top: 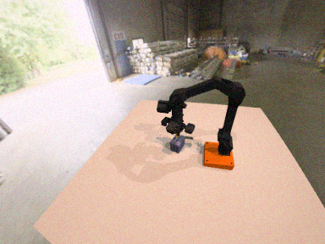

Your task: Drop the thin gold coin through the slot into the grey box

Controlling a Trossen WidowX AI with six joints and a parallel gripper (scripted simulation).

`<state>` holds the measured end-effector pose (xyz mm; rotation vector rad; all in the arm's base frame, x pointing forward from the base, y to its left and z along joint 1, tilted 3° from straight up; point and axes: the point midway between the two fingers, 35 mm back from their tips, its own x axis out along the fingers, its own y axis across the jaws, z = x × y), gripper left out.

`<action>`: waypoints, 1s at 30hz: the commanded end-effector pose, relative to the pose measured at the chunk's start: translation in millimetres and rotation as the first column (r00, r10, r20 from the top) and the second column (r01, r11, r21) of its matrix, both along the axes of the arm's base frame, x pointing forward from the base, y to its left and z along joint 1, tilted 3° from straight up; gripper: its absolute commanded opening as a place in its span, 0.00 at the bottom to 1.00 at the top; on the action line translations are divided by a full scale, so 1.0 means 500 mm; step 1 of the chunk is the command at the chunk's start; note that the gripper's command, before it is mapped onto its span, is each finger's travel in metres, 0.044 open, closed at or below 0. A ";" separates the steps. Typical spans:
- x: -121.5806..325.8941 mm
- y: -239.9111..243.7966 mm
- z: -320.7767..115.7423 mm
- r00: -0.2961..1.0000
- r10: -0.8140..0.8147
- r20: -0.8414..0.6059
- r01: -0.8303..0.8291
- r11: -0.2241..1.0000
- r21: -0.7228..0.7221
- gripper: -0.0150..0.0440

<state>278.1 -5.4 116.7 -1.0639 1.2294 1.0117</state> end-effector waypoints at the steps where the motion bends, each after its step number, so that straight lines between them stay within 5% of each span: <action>1: 0.000 -0.002 0.000 1.000 -0.004 0.000 0.004 1.000 0.000 0.25; 30: 0.002 0.001 -0.005 1.000 -0.006 0.001 0.006 1.000 0.000 0.25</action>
